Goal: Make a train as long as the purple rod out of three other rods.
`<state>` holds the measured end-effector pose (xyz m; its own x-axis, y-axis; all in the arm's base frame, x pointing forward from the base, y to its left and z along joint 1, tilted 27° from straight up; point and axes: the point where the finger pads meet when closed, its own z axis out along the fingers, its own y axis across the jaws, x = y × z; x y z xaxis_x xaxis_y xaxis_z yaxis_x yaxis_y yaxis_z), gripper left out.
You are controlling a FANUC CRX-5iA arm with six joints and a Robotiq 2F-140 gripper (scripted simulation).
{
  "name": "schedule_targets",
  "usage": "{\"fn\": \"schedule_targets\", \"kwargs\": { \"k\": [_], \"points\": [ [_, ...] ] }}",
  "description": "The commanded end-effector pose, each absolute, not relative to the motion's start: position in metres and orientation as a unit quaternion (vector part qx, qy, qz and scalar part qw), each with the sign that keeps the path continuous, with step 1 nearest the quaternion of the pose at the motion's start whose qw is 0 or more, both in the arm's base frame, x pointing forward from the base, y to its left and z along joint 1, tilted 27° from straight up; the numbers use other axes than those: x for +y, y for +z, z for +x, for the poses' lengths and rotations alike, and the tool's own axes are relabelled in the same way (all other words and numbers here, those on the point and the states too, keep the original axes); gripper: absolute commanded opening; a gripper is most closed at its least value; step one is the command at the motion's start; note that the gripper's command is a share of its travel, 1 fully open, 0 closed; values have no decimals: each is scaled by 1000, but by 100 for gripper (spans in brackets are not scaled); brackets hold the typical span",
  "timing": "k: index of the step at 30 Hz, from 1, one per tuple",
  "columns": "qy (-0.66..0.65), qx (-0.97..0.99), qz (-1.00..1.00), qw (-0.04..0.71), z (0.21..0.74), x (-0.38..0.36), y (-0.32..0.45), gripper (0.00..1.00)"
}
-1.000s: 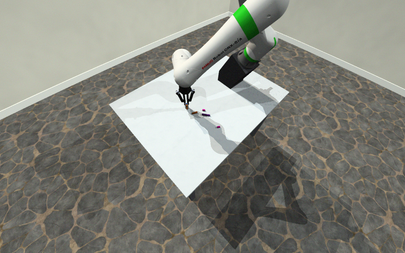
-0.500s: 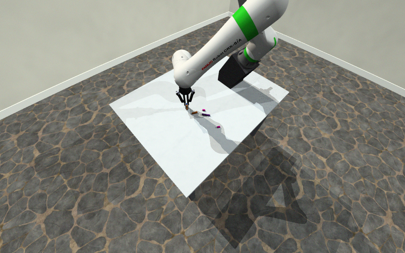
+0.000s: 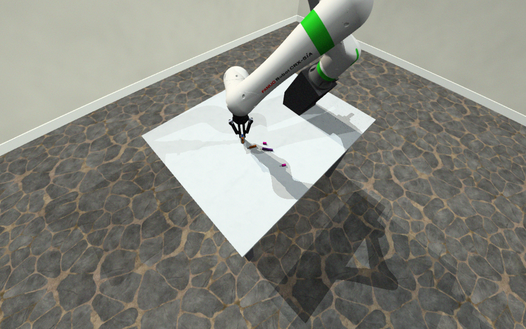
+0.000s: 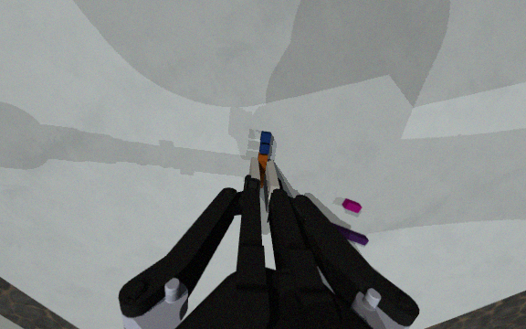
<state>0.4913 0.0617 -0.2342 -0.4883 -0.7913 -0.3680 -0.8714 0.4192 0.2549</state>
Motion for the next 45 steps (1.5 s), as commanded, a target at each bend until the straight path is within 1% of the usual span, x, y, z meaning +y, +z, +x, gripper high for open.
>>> {"fn": "schedule_targets", "kwargs": {
  "k": [1,33,34,36,37,41,42,44,45],
  "points": [
    [209,837,-497,96,492,62,-234,3],
    [209,837,-497,96,492,62,-234,3],
    [209,837,-497,96,492,62,-234,5],
    [209,837,-497,96,492,62,-234,5],
    [209,837,-497,96,492,62,-234,8],
    [209,837,-497,96,492,62,-234,8],
    [209,837,-497,96,492,62,-234,10],
    [209,837,-497,96,492,62,-234,10],
    [209,837,-497,96,492,62,-234,12]
  ]
}}
